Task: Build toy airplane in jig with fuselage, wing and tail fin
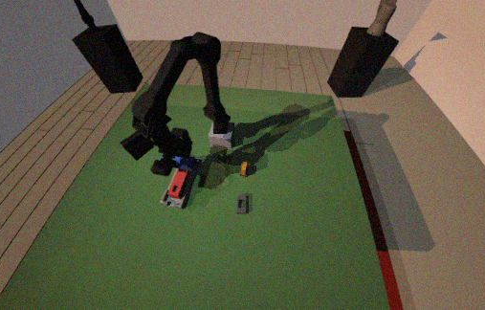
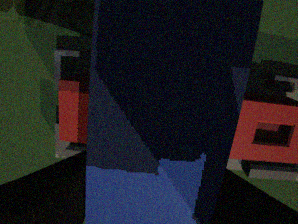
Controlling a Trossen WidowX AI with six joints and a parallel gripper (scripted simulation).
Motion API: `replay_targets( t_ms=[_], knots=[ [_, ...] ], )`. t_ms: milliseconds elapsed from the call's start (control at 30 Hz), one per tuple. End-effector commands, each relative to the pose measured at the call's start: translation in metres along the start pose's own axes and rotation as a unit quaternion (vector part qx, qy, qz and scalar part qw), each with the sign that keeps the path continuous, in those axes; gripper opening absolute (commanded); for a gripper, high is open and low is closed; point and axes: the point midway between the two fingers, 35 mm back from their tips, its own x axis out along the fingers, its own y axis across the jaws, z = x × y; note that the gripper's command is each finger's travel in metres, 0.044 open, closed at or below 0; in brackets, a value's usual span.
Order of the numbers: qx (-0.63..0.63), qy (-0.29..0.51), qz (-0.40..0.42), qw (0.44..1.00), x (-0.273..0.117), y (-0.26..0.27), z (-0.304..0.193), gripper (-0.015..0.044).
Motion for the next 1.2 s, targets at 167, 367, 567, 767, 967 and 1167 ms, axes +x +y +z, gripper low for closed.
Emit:
replay_targets(
  t_ms=[167,367,567,767,967,1167],
  knots=[
    [-0.002,0.002,0.000,1.000,0.000,0.000,-0.001,0.0195],
    [-0.002,0.002,0.000,1.000,0.007,0.000,-0.001,0.0195],
    [-0.002,0.002,0.000,1.000,0.017,0.000,-0.001,0.0195],
    [-0.002,0.002,0.000,1.000,0.027,0.000,-0.001,0.0195],
    [-0.002,0.002,0.000,1.000,0.036,0.000,-0.001,0.0195],
    [-0.002,0.002,0.000,1.000,0.040,0.000,-0.001,0.0195]
  ],
)
